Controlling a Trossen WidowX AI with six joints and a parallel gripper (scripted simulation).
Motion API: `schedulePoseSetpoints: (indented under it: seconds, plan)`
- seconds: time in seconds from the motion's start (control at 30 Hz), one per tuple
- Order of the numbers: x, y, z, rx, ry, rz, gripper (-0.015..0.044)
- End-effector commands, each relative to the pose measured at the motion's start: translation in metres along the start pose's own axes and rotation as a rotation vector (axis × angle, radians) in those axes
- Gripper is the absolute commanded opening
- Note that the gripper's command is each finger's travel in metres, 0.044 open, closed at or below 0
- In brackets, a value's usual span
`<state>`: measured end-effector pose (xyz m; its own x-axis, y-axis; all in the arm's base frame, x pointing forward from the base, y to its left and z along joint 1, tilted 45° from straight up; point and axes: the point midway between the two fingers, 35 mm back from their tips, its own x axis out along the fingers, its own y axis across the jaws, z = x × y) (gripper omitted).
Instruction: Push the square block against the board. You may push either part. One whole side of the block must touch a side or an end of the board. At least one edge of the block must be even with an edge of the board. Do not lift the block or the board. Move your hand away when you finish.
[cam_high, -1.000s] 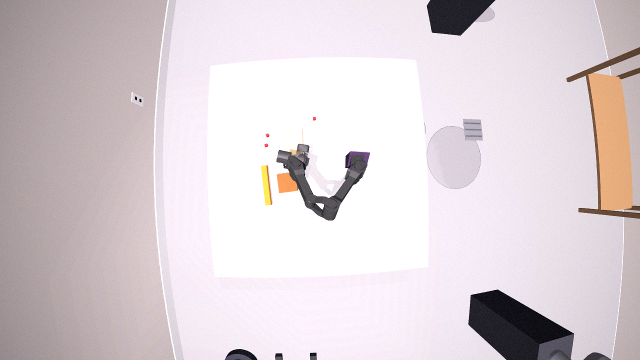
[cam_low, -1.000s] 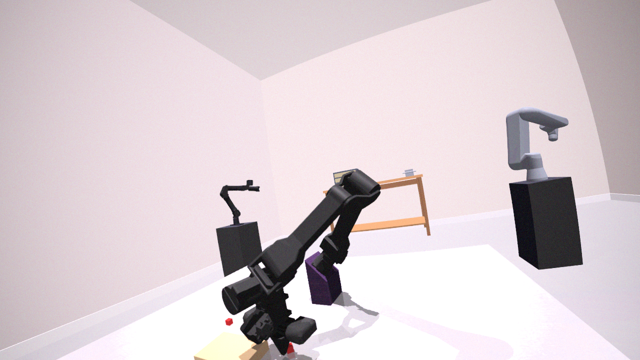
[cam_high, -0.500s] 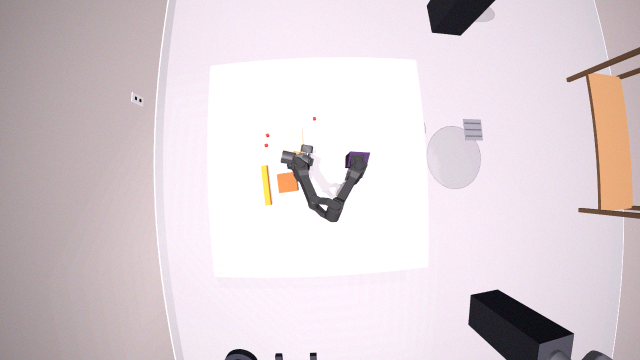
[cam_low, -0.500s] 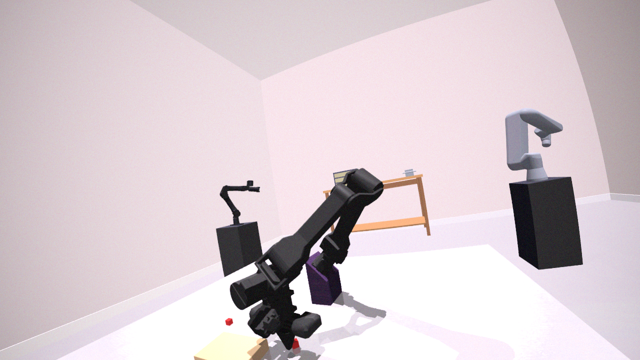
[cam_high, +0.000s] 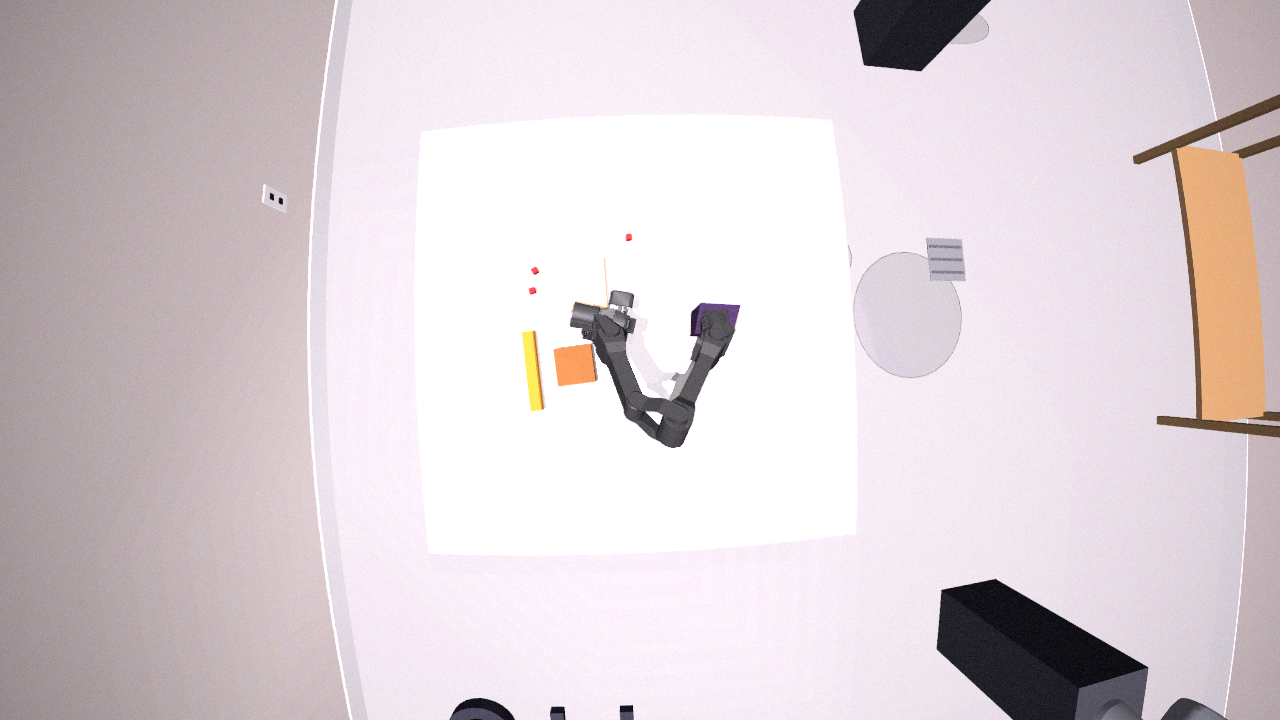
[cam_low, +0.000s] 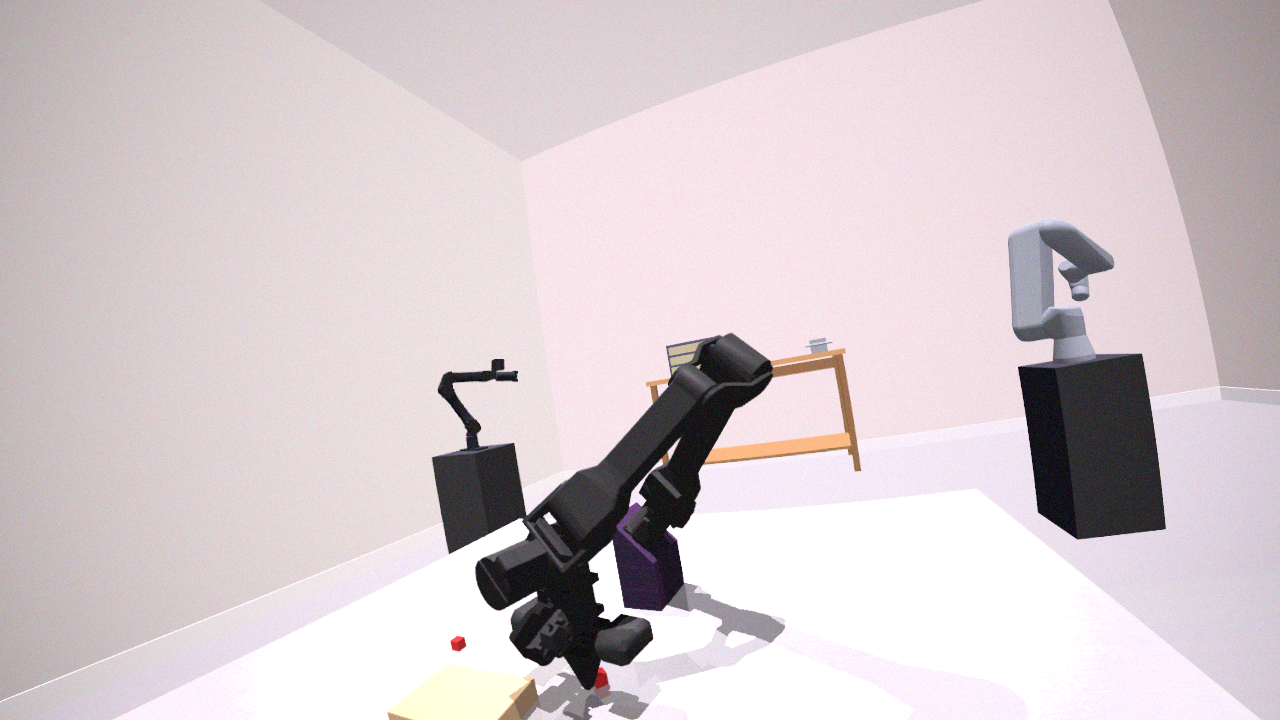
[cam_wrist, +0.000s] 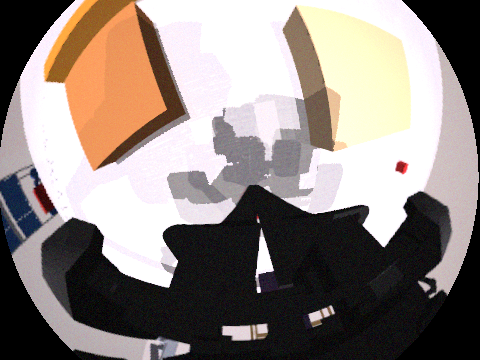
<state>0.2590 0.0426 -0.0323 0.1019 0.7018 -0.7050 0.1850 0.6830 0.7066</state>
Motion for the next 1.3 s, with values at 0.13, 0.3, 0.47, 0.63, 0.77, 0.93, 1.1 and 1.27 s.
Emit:
schedulePoseSetpoints:
  seconds: [0.13,0.3,0.47,0.63,0.77,0.93,1.1,1.27]
  plan:
    - [0.000,0.000,-0.012,-0.005,-0.002,0.003,0.0000]
    - [0.000,0.000,-0.019,-0.005,-0.001,0.003,0.0000]
    - [0.001,0.000,-0.026,-0.004,-0.001,0.003,0.0000]
    - [0.001,0.000,-0.032,-0.004,-0.001,0.003,0.0000]
    - [0.001,0.000,-0.033,-0.004,-0.001,0.003,0.0000]
    - [0.001,0.000,-0.033,-0.004,-0.001,0.003,0.0000]
    - [0.001,0.000,-0.033,-0.004,-0.001,0.003,0.0000]
    - [0.001,0.000,-0.033,-0.004,-0.001,0.003,0.0000]
